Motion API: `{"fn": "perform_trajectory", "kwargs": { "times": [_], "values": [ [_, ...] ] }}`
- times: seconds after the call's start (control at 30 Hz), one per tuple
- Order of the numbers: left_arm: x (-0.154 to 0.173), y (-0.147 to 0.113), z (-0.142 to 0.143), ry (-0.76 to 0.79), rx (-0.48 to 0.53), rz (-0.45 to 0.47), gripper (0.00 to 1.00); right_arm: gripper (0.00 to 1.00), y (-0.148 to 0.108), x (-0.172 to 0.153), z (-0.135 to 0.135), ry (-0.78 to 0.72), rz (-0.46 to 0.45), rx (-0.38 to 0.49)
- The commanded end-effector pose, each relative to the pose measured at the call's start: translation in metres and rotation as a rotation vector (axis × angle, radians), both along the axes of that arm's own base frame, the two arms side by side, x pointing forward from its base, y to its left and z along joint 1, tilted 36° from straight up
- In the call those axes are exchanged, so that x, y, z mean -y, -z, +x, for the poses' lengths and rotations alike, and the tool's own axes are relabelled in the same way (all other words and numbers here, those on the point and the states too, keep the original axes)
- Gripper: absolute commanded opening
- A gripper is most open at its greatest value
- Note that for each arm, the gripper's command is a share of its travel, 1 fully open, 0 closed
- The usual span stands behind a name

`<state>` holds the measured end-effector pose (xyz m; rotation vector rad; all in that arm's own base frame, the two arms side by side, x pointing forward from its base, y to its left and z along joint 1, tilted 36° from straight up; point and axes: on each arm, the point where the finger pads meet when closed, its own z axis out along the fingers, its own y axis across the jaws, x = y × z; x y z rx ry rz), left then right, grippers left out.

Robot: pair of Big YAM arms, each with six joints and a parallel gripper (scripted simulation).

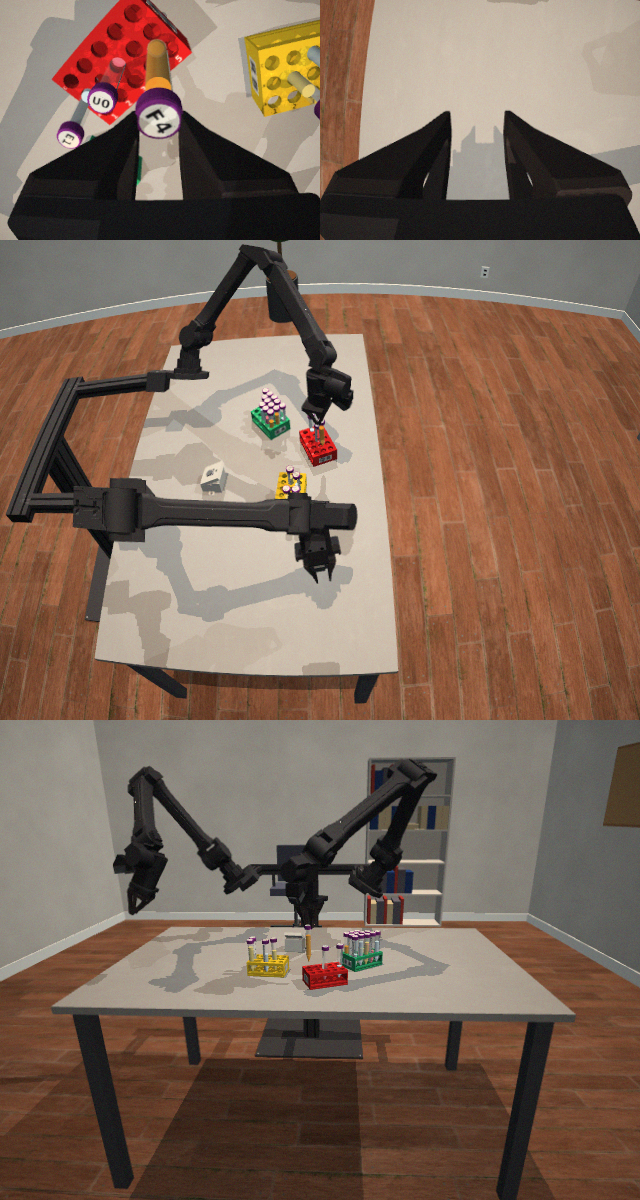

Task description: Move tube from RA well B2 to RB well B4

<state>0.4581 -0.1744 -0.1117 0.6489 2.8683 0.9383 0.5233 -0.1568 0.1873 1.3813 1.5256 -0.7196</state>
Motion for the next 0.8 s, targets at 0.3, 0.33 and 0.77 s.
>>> {"fn": "perform_trajectory", "kwargs": {
  "times": [0.3, 0.33, 0.77],
  "values": [
    [-0.010, 0.004, 0.016, -0.004, -0.028, 0.015, 0.00, 0.30, -0.012, -0.002, 0.007, -0.003, -0.001, 0.029],
    [-0.011, 0.004, 0.015, -0.004, -0.029, 0.016, 0.00, 0.30, -0.012, -0.002, 0.007, -0.003, -0.001, 0.029],
    [0.001, -0.004, 0.016, 0.005, -0.001, 0.000, 0.00, 0.30, -0.012, -0.002, 0.007, -0.003, -0.001, 0.029]
  ]
}}
